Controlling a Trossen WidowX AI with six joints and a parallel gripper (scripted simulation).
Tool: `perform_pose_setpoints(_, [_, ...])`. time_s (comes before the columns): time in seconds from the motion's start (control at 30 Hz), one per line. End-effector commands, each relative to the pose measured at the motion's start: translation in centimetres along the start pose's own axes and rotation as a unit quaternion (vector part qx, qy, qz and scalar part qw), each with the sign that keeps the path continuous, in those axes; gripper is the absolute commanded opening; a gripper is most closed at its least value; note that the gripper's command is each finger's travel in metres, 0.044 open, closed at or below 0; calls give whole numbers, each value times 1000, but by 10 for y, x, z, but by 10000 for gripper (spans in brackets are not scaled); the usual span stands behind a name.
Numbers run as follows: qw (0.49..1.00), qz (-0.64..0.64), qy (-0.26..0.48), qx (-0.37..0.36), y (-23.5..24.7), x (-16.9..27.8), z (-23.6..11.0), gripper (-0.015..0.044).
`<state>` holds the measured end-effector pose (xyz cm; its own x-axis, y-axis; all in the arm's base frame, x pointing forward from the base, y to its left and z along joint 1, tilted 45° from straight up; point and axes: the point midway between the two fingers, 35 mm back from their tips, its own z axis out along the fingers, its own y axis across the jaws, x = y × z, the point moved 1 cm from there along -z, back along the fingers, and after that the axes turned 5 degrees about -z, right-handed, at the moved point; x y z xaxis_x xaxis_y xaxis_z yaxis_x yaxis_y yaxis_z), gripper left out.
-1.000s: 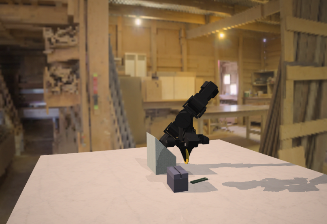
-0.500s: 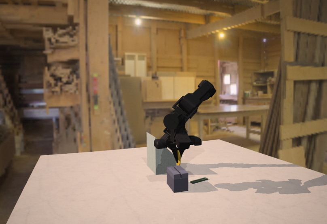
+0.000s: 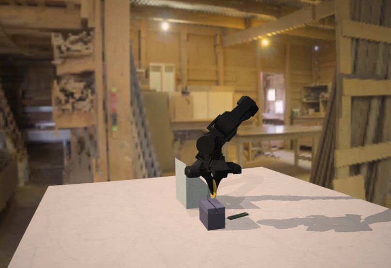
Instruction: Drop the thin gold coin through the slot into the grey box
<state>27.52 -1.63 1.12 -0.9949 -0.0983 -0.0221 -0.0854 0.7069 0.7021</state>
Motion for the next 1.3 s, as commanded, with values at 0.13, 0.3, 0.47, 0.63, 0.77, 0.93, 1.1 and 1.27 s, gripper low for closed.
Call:
perform_pose_setpoints(0.13, [1000,-4,0,0,-5,-2,-2,0])
perform_pose_setpoints(0.3, [1000,-6,0,0,-7,-3,-3,0])
perform_pose_setpoints(0.47, [1000,-3,0,-3,-5,-1,-1,0])
perform_pose_setpoints(0.63, [1000,-3,0,-3,-5,-1,-1,0])
perform_pose_setpoints(0.77, [1000,-2,0,-3,-6,-1,1,0])
perform_pose_setpoints(0.93, [1000,1,0,-3,-6,0,4,0])
perform_pose_setpoints(1.1, [1000,1,0,-3,-6,0,7,0])
perform_pose_setpoints(1.27, [1000,0,0,-3,-5,0,9,0])
